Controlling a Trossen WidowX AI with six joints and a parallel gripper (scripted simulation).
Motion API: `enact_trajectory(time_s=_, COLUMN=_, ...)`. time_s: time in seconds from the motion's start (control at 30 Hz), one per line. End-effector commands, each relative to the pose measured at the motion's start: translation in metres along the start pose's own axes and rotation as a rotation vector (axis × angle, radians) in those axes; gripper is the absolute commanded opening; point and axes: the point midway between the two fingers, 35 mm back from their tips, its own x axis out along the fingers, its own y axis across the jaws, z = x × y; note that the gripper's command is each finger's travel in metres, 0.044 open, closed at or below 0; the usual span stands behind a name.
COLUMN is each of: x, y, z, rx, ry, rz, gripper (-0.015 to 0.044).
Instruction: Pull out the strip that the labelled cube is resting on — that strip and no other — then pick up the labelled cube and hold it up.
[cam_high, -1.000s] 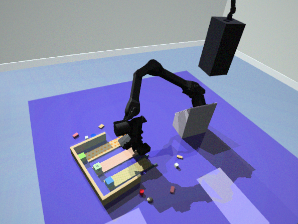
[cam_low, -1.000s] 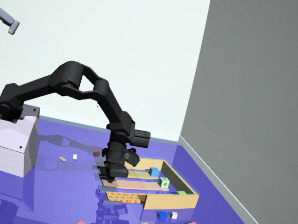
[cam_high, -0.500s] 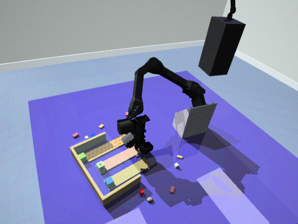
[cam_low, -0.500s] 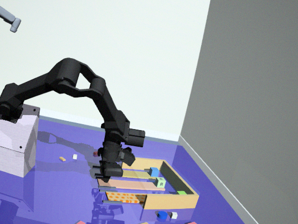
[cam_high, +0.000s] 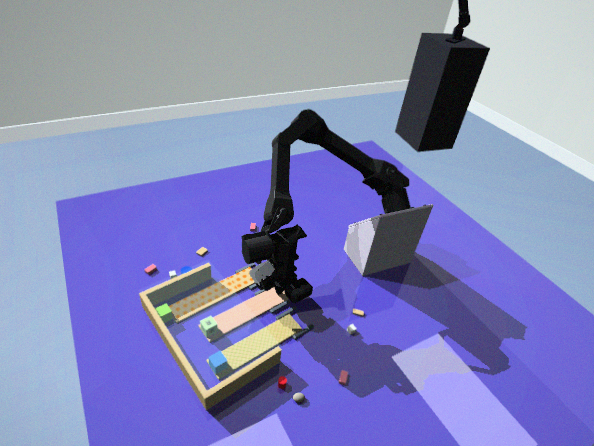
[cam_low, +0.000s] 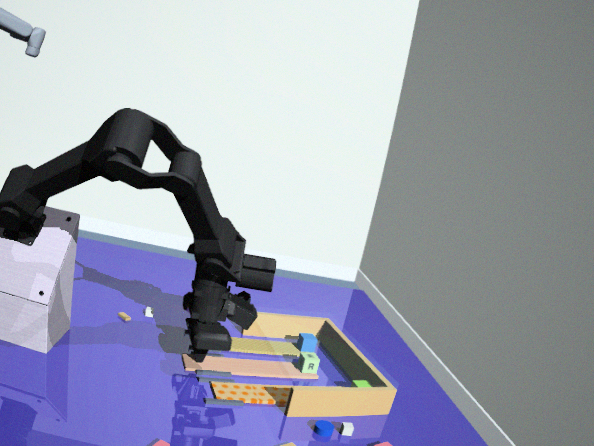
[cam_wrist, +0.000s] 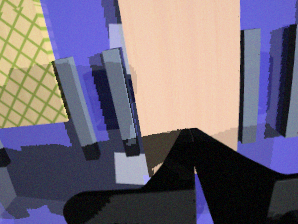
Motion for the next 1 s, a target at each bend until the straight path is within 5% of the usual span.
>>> enact_trajectory(time_s=0.0, x=0.004, y=-0.001, z=-0.013, rx=-0.006, ry=0.020, rz=-0.001, gripper=0.0000)
enact_trajectory(time_s=0.97, x=0.004, y=-0.001, z=-0.056, rx=-0.008, ry=0.022, rz=-0.001, gripper=0.0000)
